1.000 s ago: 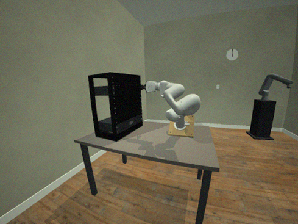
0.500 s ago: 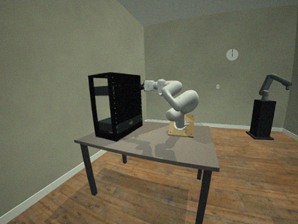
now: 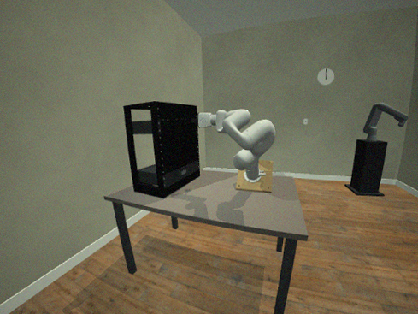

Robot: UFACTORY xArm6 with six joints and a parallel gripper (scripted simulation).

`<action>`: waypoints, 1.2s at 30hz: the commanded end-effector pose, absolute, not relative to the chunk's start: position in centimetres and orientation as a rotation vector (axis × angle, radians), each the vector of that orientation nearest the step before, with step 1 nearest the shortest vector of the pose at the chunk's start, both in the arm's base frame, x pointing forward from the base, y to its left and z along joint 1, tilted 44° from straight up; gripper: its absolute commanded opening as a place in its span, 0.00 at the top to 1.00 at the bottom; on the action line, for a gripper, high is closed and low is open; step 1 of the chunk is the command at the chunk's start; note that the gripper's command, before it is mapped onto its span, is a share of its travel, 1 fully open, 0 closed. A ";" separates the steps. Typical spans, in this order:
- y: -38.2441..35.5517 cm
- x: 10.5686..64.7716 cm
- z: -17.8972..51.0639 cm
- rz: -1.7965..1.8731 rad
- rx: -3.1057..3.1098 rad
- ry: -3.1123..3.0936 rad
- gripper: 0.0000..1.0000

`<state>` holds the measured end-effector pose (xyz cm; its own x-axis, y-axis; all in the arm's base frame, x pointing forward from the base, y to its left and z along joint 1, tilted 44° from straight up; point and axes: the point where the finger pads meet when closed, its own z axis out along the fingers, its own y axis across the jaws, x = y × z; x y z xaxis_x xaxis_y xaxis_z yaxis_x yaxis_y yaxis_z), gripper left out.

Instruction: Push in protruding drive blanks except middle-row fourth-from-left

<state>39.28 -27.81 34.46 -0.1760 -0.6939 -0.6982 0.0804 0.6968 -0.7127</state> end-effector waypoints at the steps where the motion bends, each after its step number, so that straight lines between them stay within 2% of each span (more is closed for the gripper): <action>1: -27.9 39.3 34.6 -0.746 -0.510 1.610 1.00; 36: -28.1 40.5 34.5 -0.746 -0.510 1.610 1.00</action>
<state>40.33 -28.02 34.38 -0.1759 -0.6939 -0.6983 0.0804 0.6969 -0.7127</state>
